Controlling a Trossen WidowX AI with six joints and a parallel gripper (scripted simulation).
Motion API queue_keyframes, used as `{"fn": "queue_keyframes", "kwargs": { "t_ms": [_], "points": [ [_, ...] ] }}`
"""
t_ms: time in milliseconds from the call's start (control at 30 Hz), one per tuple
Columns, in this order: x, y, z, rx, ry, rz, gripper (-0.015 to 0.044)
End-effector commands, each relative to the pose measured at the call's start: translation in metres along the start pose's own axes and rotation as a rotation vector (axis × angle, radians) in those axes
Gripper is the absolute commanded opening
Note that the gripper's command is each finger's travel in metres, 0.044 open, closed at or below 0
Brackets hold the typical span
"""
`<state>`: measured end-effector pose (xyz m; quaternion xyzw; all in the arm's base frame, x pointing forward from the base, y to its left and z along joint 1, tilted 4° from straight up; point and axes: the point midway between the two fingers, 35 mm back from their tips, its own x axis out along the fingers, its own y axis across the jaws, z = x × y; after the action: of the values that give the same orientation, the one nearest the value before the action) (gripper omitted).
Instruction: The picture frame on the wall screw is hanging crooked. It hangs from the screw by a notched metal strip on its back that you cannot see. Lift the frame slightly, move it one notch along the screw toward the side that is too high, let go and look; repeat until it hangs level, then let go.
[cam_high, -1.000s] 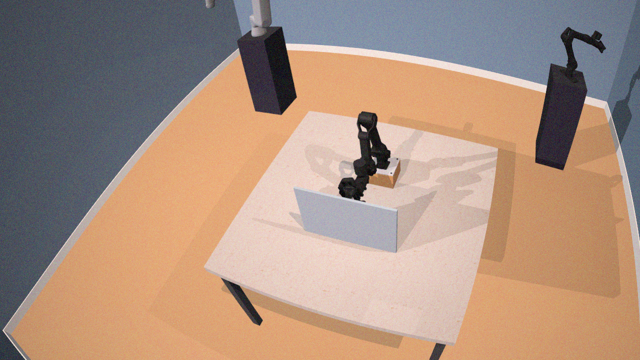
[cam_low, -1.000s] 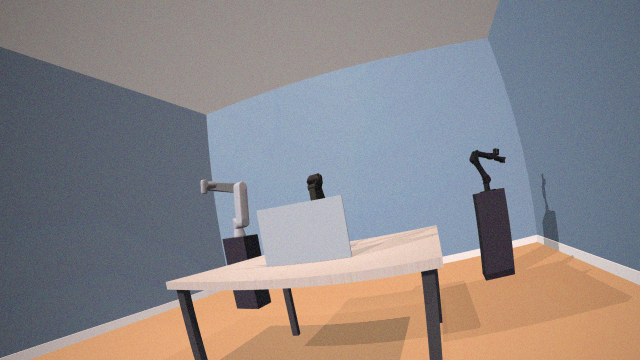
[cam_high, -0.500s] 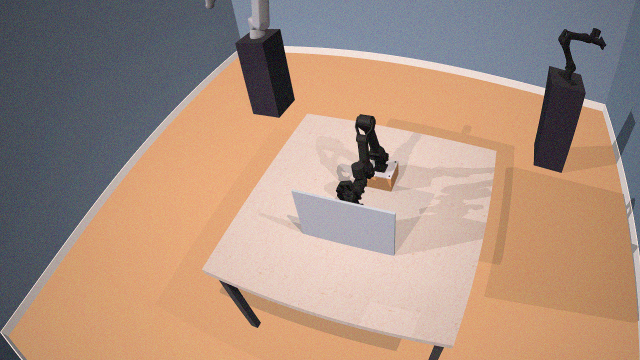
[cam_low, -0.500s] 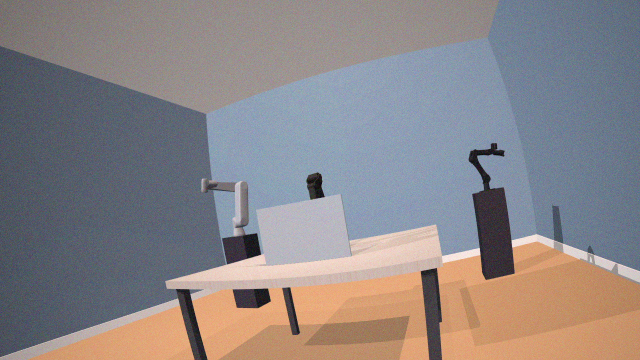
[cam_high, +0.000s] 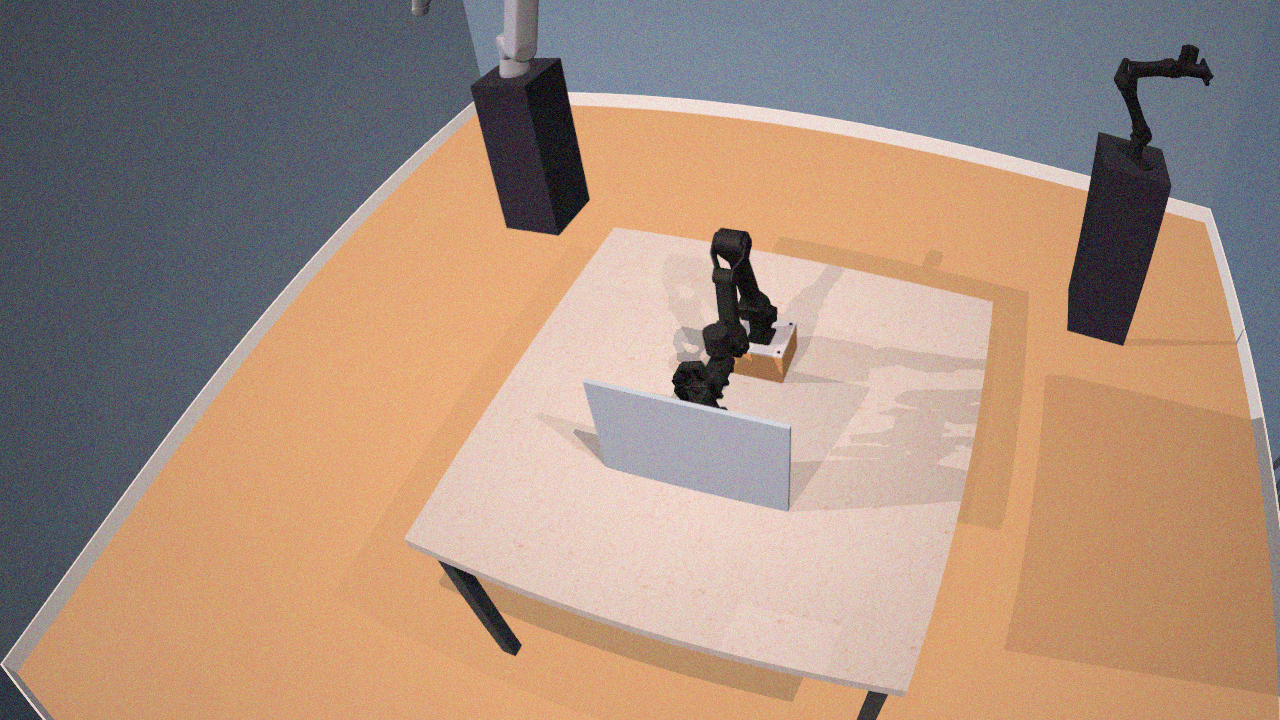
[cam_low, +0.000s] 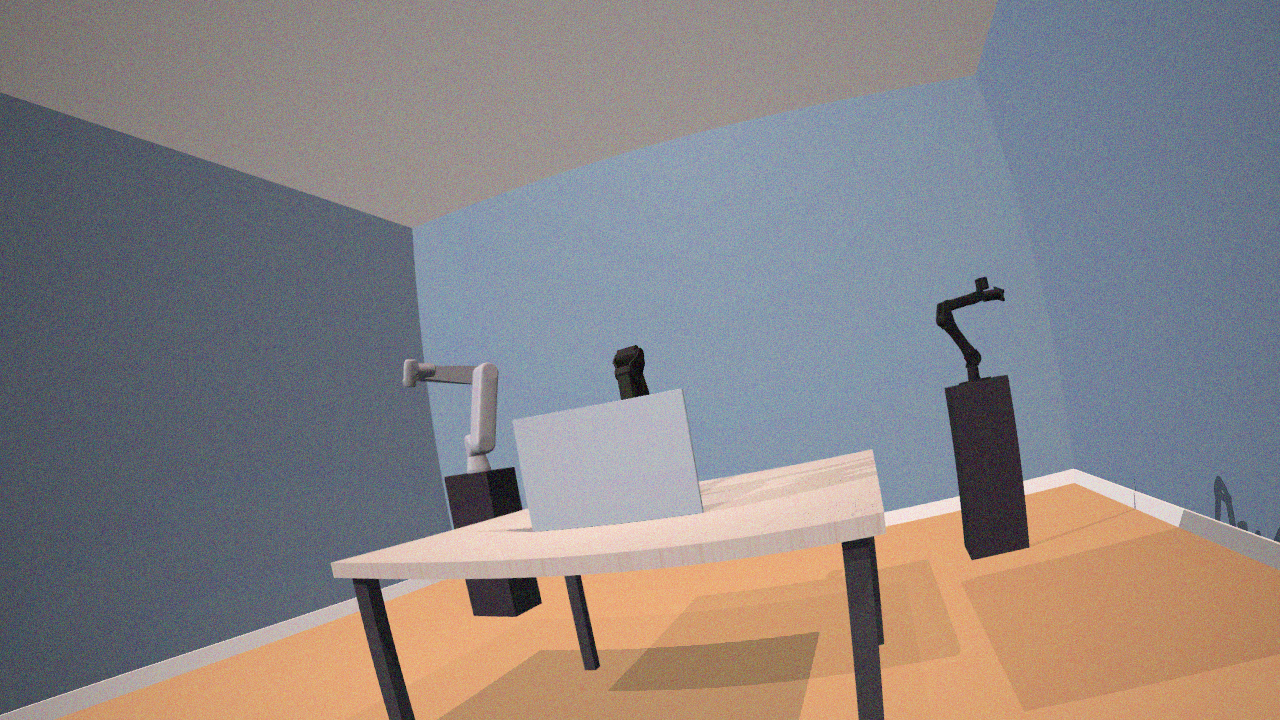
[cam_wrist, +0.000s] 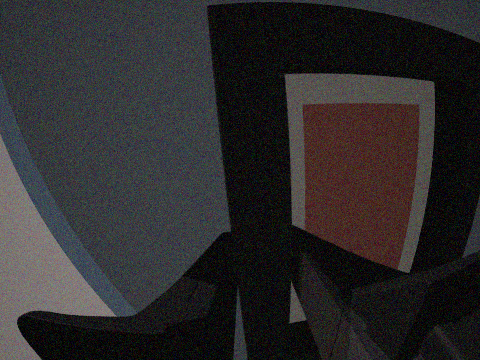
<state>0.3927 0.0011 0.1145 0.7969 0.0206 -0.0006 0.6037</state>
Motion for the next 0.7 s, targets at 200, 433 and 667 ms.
{"fn": "queue_keyframes", "kwargs": {
  "t_ms": [200,433,667],
  "points": [
    [0.0002,0.0038,0.0001,-0.006,-0.003,0.002,0.0],
    [0.0002,0.0059,0.0,-0.006,-0.003,0.002,0.0],
    [0.0003,0.007,0.0,-0.006,-0.003,0.002,0.0]
  ]
}}
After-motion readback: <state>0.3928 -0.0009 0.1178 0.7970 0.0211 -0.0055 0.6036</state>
